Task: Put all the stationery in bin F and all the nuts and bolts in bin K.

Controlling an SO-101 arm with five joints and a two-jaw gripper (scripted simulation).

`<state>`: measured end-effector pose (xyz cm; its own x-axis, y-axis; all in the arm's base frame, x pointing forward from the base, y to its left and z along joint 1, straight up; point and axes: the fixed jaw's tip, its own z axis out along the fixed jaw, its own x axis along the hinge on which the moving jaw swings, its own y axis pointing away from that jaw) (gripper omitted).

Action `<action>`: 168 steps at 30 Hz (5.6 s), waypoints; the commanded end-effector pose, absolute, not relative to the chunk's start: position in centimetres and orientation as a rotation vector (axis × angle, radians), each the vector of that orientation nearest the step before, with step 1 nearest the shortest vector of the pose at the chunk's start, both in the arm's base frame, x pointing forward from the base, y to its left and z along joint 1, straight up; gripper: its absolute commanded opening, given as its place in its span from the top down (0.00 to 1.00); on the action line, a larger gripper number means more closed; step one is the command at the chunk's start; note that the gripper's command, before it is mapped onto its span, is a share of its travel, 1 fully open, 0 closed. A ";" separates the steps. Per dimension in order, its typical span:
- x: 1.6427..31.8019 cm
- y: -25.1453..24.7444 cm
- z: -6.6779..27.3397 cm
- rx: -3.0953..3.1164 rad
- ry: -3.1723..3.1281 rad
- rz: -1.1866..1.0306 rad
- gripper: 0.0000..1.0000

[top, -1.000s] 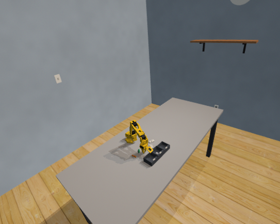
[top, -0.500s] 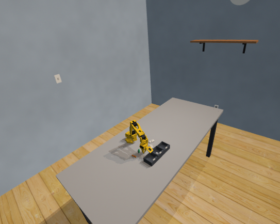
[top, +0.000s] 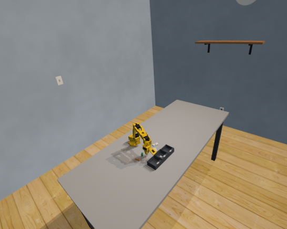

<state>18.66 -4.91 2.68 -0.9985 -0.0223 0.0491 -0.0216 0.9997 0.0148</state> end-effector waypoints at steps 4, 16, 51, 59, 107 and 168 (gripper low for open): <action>19.5 -5.4 5.4 0.038 -3.161 0.010 1.00; 19.5 -5.3 5.6 0.039 -3.162 0.011 1.00; 21.8 -1.9 6.8 0.134 -3.222 0.022 1.00; 22.7 -0.8 7.2 0.166 -3.244 0.021 1.00; 26.3 4.6 7.9 0.325 -3.339 -0.017 1.00; 29.3 8.6 9.0 0.438 -3.464 -0.084 1.00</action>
<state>28.38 7.96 6.60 -0.9406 -0.2439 -0.2361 -0.2504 0.9681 -0.0024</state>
